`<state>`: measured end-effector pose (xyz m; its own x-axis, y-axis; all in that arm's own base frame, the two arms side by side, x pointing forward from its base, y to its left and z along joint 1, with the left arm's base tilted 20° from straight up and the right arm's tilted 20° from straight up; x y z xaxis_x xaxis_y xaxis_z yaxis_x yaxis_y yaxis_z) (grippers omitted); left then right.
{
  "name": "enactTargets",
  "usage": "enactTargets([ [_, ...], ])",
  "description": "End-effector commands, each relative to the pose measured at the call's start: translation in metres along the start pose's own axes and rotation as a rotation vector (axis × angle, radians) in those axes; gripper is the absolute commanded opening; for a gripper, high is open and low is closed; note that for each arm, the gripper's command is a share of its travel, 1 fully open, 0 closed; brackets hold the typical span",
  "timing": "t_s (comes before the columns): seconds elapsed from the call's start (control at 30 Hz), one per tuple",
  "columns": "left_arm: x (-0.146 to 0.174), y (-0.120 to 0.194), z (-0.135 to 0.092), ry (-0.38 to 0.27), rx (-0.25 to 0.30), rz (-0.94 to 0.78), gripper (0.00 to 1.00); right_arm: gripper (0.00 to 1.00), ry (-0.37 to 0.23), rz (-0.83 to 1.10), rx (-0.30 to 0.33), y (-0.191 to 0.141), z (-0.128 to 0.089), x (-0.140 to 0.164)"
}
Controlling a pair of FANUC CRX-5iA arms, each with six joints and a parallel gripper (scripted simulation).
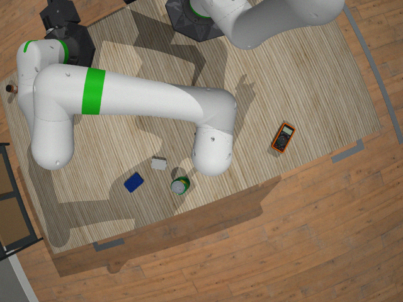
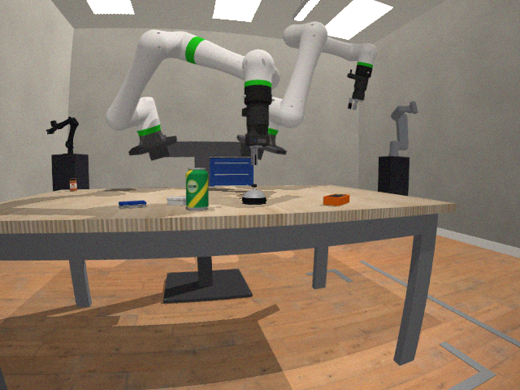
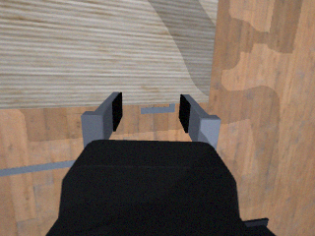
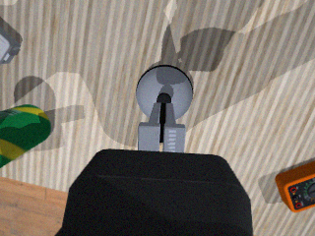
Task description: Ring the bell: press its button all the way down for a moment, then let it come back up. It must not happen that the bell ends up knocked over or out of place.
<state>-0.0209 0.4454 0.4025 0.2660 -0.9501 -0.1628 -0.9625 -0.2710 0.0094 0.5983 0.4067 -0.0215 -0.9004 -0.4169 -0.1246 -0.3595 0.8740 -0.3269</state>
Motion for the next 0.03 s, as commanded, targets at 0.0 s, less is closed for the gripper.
enactTargets([
  [0.0, -0.0002, 0.0001, -0.0009, -0.002, 0.0, -0.001, 1.0, 0.17, -0.003, 0.0, -0.001, 0.0002, -0.0016, -0.0008],
])
Point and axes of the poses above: on each arm, the point where the finger pads meet when closed, its own z axis out along the fingers, its own y axis across the jaws, x = y × z, the point moved 4 cm from there along -z, back along the fingers, and after that the axes turned 12 degrees about -z, right-handed, at the moved point
